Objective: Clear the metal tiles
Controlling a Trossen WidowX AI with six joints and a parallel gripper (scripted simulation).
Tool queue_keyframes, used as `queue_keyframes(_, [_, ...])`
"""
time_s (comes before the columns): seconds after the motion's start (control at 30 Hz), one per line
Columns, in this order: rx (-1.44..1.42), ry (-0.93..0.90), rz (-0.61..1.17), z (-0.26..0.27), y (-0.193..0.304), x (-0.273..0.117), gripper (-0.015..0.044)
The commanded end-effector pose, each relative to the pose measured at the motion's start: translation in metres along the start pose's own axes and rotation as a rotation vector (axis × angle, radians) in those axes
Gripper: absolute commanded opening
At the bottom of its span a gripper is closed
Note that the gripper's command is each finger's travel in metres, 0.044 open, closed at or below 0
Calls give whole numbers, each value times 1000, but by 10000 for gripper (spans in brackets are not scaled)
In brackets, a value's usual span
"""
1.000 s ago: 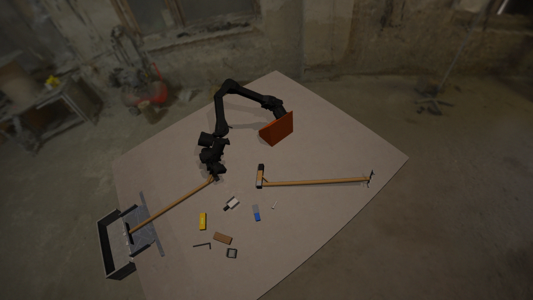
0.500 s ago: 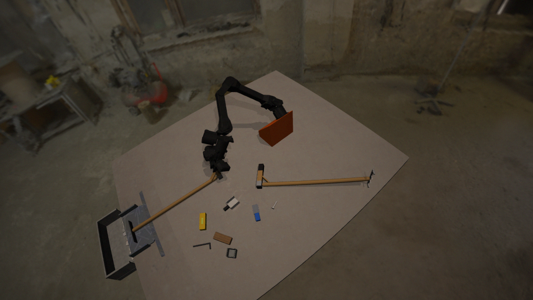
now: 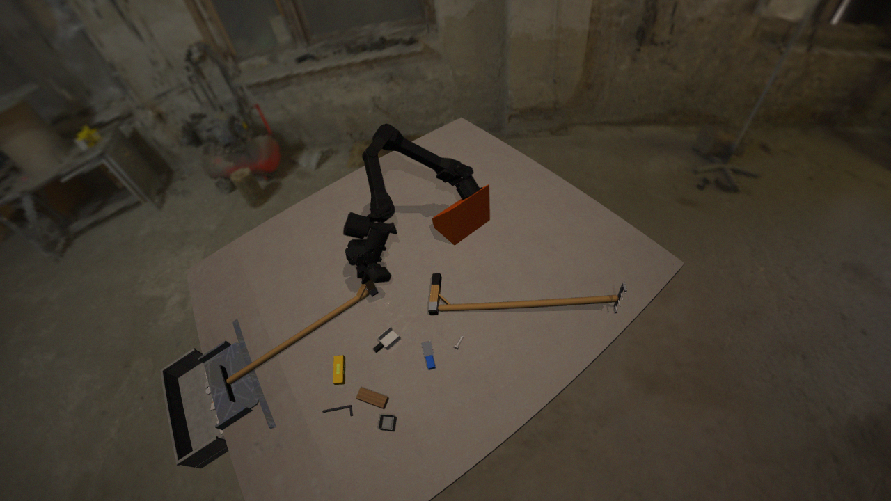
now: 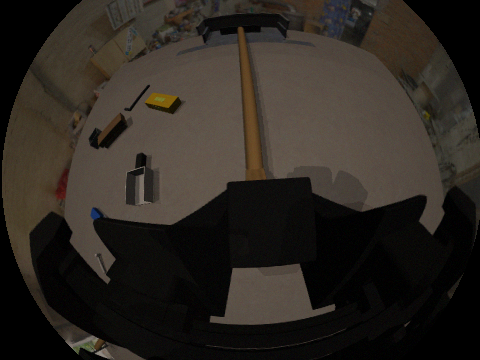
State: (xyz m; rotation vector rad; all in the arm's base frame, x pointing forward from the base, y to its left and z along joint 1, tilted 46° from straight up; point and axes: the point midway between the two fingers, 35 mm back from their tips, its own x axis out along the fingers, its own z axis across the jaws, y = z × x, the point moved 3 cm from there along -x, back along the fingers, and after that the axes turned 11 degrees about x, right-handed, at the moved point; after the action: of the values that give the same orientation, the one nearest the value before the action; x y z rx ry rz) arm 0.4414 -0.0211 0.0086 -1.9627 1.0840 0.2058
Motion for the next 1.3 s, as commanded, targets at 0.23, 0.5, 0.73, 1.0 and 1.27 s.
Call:
queue_keyframes(0.23, [9,0,-11,-3,9,-14,0])
queue_keyframes(0.5, [8,0,-12,-5,19,-21,0])
queue_keyframes(0.73, [8,-1,-12,-7,27,-28,0])
queue_keyframes(1.0, [7,-1,-12,-9,37,-36,0])
queue_keyframes(1.27, [7,-2,-13,-12,47,-43,0])
